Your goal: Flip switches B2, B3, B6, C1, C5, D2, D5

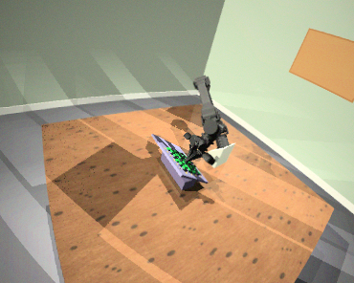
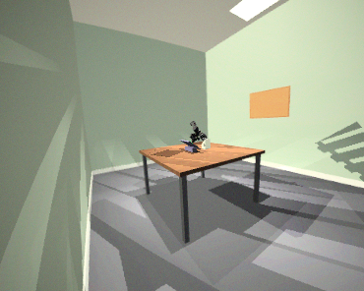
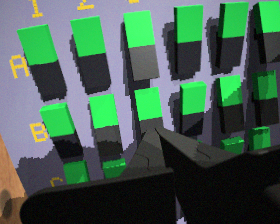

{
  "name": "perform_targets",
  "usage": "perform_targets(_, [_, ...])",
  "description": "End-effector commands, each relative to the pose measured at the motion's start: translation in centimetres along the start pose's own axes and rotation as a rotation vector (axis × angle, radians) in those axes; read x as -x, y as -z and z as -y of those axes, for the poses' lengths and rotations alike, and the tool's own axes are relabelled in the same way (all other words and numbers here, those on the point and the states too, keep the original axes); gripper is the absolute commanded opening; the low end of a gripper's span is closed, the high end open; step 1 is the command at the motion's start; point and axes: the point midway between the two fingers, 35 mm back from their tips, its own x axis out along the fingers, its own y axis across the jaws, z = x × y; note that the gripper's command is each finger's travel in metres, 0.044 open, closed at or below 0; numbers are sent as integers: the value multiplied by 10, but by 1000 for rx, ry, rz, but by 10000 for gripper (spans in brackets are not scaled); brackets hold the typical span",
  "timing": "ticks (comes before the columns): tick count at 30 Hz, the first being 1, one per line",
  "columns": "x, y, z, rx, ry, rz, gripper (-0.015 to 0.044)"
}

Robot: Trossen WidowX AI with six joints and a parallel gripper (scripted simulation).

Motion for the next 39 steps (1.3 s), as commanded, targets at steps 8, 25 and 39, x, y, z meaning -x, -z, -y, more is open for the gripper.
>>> perform_targets(8, [-2, 0, -1, 7, -3, -1, 0])
perform_targets(25, [-2, 0, -1, 0, -2, -1, 0])
perform_targets(39, [61, -2, -1, 7, -6, -30, 0])
